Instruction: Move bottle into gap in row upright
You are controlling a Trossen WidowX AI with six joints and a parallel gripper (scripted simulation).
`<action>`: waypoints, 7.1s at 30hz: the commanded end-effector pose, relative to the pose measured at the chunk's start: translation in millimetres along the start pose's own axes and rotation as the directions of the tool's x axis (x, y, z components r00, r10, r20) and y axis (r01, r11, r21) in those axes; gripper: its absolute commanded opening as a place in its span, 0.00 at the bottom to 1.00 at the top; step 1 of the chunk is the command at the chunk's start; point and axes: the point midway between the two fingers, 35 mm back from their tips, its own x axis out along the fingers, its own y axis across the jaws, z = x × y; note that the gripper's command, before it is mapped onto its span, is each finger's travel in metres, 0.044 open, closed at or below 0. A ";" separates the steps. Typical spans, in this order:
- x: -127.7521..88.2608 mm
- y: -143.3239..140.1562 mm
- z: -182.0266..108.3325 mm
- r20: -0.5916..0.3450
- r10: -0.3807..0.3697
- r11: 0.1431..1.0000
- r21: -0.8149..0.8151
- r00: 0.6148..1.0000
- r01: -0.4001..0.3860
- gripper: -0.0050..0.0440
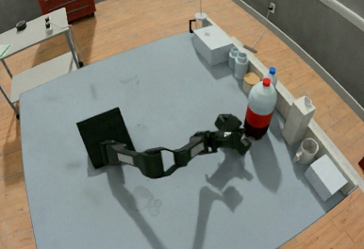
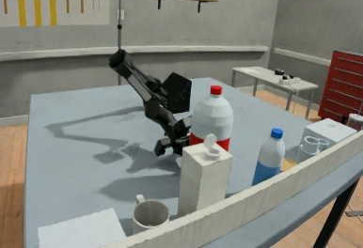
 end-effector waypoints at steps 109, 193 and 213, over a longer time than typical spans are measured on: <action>50.9 -11.3 29.5 0.009 -0.012 1.000 0.001 1.000 0.012 0.00; 70.0 -13.8 39.1 0.011 -0.013 1.000 0.002 1.000 0.013 0.00; 73.7 -14.2 41.0 0.011 -0.013 1.000 0.002 1.000 0.013 0.00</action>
